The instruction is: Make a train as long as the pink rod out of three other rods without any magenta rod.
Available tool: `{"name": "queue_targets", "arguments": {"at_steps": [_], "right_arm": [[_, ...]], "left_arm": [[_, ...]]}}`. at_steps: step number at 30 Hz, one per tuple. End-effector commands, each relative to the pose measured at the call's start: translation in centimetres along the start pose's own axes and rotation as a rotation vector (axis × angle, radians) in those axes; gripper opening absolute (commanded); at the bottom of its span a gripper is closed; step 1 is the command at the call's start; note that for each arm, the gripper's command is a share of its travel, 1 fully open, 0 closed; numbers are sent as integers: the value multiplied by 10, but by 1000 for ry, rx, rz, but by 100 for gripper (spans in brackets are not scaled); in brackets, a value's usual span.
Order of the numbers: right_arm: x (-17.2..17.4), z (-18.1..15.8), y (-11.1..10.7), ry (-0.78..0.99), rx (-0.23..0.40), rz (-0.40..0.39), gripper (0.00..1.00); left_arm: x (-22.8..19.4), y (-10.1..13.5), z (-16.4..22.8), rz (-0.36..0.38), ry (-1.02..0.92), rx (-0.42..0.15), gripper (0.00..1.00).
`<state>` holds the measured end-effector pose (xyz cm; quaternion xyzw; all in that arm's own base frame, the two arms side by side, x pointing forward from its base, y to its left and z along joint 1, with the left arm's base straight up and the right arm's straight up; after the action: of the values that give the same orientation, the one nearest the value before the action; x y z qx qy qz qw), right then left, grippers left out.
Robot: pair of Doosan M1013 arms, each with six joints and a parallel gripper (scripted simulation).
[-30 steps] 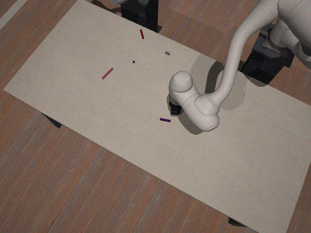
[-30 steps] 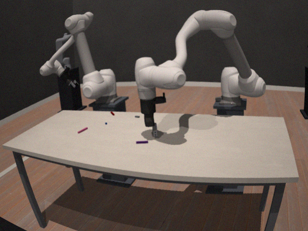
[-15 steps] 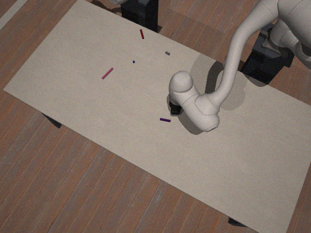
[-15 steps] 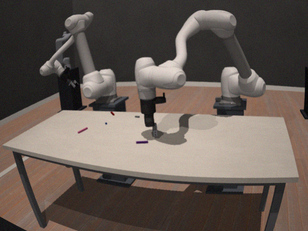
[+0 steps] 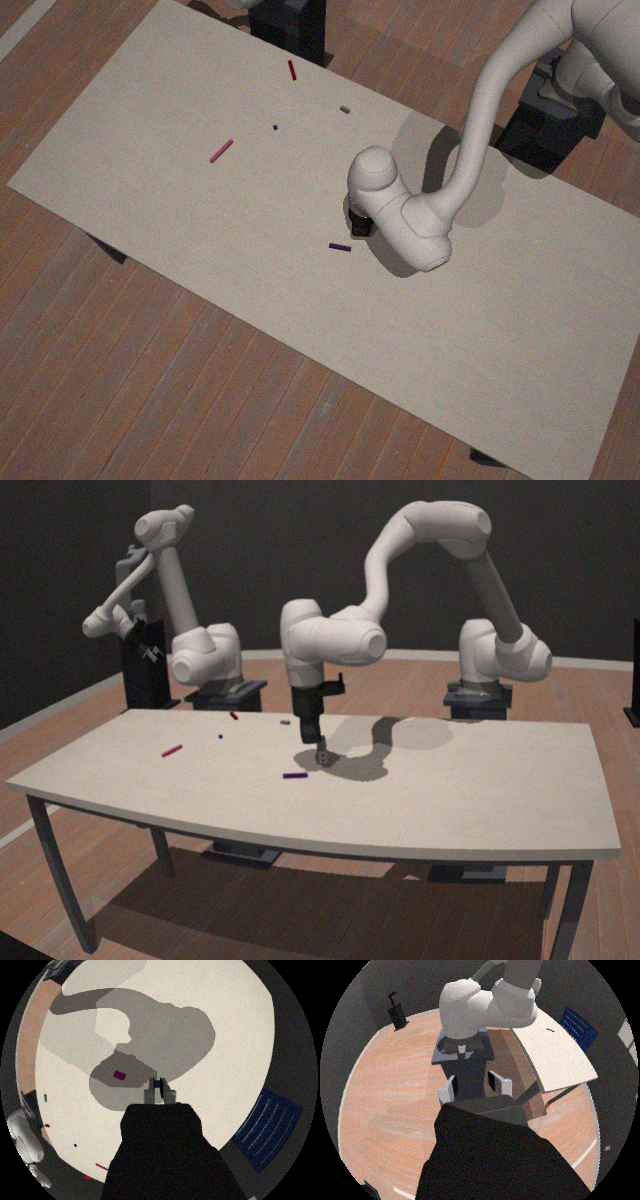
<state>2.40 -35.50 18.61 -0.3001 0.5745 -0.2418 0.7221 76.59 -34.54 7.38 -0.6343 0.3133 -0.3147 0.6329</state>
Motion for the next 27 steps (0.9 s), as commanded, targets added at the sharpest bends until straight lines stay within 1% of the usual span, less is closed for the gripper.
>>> {"name": "queue_targets", "arguments": {"at_steps": [1, 18, 27], "right_arm": [[-3, 1, 1, -3, 14, 3, 100], [-3, 1, 1, -3, 14, 3, 100], [-3, 1, 1, -3, 14, 3, 100]], "left_arm": [[-2, 1, 2, 5, -6, 3, 24], [-2, 2, 2, 5, -6, 3, 24], [-3, 11, 2, 5, -6, 3, 24]]}}
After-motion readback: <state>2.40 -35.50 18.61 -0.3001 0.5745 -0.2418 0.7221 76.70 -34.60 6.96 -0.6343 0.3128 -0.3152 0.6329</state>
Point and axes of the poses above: on each arm, the point where the finger pads meet when closed, its own y axis out along the fingers, its own z axis across the jaws, x = y × z, the point moved 4 cm from there along -y, back along the fingers, and after that the axes turned 11 degrees about -y, right-handed, at the moved point
